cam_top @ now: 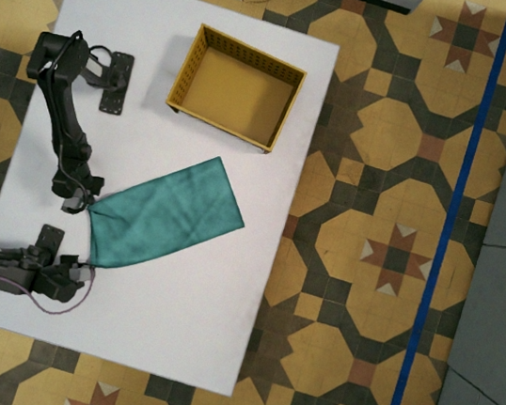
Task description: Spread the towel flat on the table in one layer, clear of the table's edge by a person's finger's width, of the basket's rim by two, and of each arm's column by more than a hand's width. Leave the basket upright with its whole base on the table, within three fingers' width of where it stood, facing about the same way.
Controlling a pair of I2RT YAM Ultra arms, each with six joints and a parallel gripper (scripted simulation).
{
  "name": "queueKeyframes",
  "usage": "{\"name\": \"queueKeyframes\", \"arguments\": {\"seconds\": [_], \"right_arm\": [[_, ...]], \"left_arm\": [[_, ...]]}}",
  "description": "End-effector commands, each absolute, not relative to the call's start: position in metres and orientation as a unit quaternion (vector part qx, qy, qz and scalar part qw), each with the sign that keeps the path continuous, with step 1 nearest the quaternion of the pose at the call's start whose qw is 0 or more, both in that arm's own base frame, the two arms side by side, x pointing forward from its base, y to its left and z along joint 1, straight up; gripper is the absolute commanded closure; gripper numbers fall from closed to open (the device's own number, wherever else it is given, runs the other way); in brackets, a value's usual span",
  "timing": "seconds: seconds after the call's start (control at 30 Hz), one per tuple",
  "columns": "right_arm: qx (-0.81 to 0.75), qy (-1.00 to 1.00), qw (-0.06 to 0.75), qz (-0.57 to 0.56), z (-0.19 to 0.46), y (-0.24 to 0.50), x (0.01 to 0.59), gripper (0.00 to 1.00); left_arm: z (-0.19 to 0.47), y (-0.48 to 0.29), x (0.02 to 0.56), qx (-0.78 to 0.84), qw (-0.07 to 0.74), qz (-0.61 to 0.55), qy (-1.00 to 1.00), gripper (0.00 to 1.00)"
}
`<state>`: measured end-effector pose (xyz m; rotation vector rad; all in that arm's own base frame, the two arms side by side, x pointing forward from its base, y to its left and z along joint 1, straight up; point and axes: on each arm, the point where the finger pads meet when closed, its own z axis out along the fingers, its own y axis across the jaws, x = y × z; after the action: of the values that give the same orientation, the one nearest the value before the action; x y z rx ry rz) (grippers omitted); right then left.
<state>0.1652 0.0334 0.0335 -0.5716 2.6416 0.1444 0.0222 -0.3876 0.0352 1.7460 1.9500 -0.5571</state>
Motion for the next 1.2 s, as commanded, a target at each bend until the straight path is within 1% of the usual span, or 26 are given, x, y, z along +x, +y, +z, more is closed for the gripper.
{"name": "queueKeyframes", "arguments": {"seconds": [0.0, 0.07, 0.1, 0.2, 0.33, 0.37, 0.4, 0.5, 0.53, 0.57, 0.63, 0.67, 0.73, 0.77, 0.93, 0.97, 1.1, 1.13, 1.17], "right_arm": [[-0.229, 0.947, 0.219, 0.058, 0.028, 0.034, 0.165, 1.0], [-0.23, 0.945, 0.226, 0.053, 0.035, 0.034, 0.168, 1.0], [-0.229, 0.948, 0.215, 0.059, 0.022, 0.034, 0.164, 1.0], [-0.229, 0.948, 0.215, 0.059, 0.018, 0.034, 0.164, 1.0], [-0.232, 0.947, 0.217, 0.057, 0.018, 0.034, 0.165, 1.0], [-0.233, 0.942, 0.234, 0.052, 0.028, 0.034, 0.174, 1.0], [-0.234, 0.938, 0.251, 0.047, 0.039, 0.034, 0.178, 0.88], [-0.234, 0.938, 0.251, 0.047, 0.039, 0.034, 0.178, 0.88], [-0.233, 0.942, 0.234, 0.052, 0.033, 0.034, 0.175, 0.88], [-0.234, 0.942, 0.236, 0.051, 0.042, 0.034, 0.172, 0.67], [-0.233, 0.941, 0.238, 0.051, 0.043, 0.034, 0.172, 0.67], [-0.233, 0.941, 0.239, 0.05, 0.05, 0.034, 0.172, 0.46], [-0.233, 0.941, 0.239, 0.05, 0.05, 0.034, 0.172, 0.46], [-0.233, 0.941, 0.239, 0.05, 0.053, 0.034, 0.172, 0.36], [-0.233, 0.941, 0.239, 0.05, 0.059, 0.034, 0.171, 0.36], [-0.234, 0.941, 0.239, 0.05, 0.073, 0.034, 0.171, 0.36], [-0.233, 0.941, 0.239, 0.05, 0.073, 0.034, 0.171, 0.36], [-0.234, 0.941, 0.239, 0.05, 0.092, 0.034, 0.17, 0.36], [-0.234, 0.941, 0.239, 0.051, 0.092, 0.034, 0.17, 0.36]], "left_arm": [[0.036, -0.393, 0.017, 0.634, 0.224, -0.203, 0.712, 1.0], [0.037, -0.39, 0.021, 0.632, 0.229, -0.204, 0.712, 1.0], [0.023, -0.386, 0.017, 0.635, 0.221, -0.199, 0.713, 1.0], [0.016, -0.383, 0.017, 0.636, 0.219, -0.197, 0.714, 1.0], [0.016, -0.386, 0.017, 0.635, 0.221, -0.2, 0.713, 1.0], [0.026, -0.39, 0.021, 0.632, 0.229, -0.204, 0.712, 1.0], [0.041, -0.396, 0.017, 0.63, 0.236, -0.216, 0.708, 0.88], [0.041, -0.396, 0.017, 0.63, 0.236, -0.216, 0.708, 0.88], [0.041, -0.396, 0.02, 0.628, 0.237, -0.215, 0.71, 0.88], [0.048, -0.396, 0.02, 0.627, 0.237, -0.215, 0.71, 0.67], [0.048, -0.396, 0.02, 0.627, 0.237, -0.215, 0.71, 0.67], [0.055, -0.395, 0.02, 0.627, 0.237, -0.215, 0.71, 0.46], [0.055, -0.395, 0.02, 0.627, 0.237, -0.215, 0.71, 0.46], [0.059, -0.395, 0.02, 0.627, 0.237, -0.215, 0.71, 0.36], [0.064, -0.395, 0.02, 0.627, 0.237, -0.215, 0.71, 0.36], [0.079, -0.394, 0.02, 0.627, 0.237, -0.215, 0.71, 0.36], [0.079, -0.394, 0.02, 0.627, 0.237, -0.215, 0.71, 0.36], [0.098, -0.393, 0.02, 0.627, 0.237, -0.215, 0.71, 0.36], [0.098, -0.393, 0.02, 0.627, 0.237, -0.215, 0.71, 0.36]]}}
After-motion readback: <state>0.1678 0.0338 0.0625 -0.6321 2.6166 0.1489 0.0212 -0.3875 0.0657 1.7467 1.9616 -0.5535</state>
